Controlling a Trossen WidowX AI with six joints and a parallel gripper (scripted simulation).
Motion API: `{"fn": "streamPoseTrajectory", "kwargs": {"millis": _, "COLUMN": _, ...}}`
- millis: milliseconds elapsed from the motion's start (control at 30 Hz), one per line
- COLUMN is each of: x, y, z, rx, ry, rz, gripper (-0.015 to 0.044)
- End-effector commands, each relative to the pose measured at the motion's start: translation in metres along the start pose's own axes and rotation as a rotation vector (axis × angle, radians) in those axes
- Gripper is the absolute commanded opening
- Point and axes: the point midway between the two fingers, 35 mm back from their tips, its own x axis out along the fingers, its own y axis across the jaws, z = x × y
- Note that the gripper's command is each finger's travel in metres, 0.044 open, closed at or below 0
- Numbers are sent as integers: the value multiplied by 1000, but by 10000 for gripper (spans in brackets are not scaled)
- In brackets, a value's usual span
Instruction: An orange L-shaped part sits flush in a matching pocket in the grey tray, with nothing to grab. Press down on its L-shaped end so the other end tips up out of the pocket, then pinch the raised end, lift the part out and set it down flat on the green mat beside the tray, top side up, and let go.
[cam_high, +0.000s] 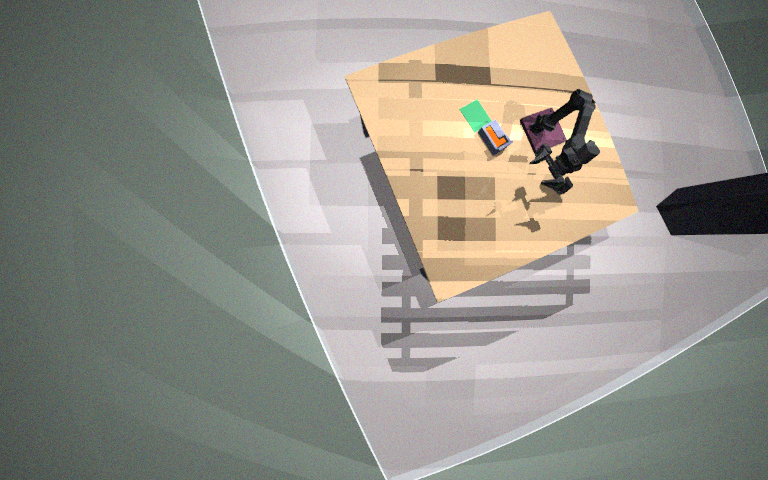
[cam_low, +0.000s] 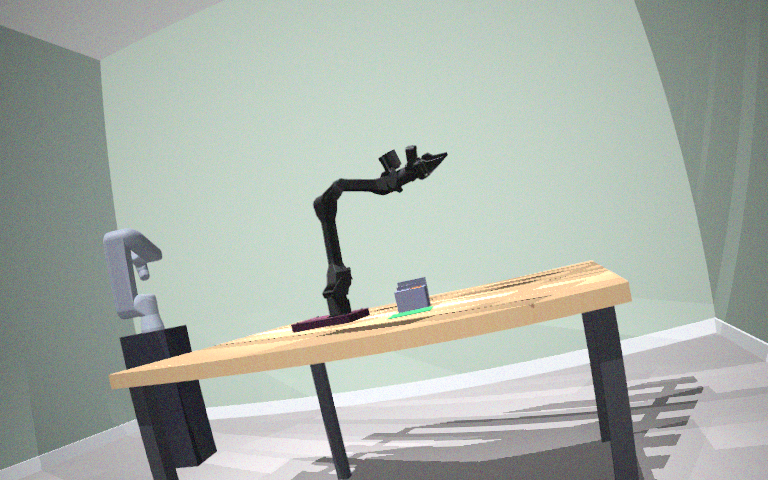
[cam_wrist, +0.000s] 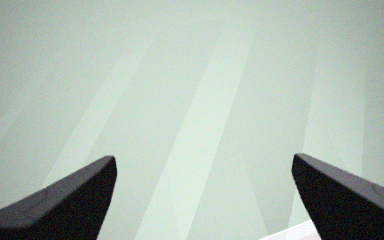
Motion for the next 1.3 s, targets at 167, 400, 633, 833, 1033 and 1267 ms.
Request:
{"fn": "streamPoseTrajectory", "kwargs": {"millis": 167, "x": 23, "y": -35, "z": -53, "rx": -281, "ry": 206, "rz": 34, "gripper": 242}}
{"fn": "streamPoseTrajectory", "kwargs": {"millis": 400, "x": 16, "y": -126, "z": -137, "rx": -579, "ry": 665, "rz": 50, "gripper": 180}}
{"fn": "streamPoseTrajectory", "kwargs": {"millis": 633, "x": -38, "y": -213, "z": -184, "rx": -652, "ry": 1139, "rz": 28, "gripper": 180}}
{"fn": "streamPoseTrajectory", "kwargs": {"millis": 833, "x": -115, "y": -272, "z": -194, "rx": -559, "ry": 1576, "rz": -19, "gripper": 180}}
{"fn": "streamPoseTrajectory", "kwargs": {"millis": 1033, "x": -155, "y": -288, "z": -188, "rx": -464, "ry": 1772, "rz": -49, "gripper": 180}}
{"fn": "streamPoseTrajectory", "kwargs": {"millis": 1267, "x": -156, "y": -292, "z": -200, "rx": -464, "ry": 1772, "rz": -49, "gripper": 180}}
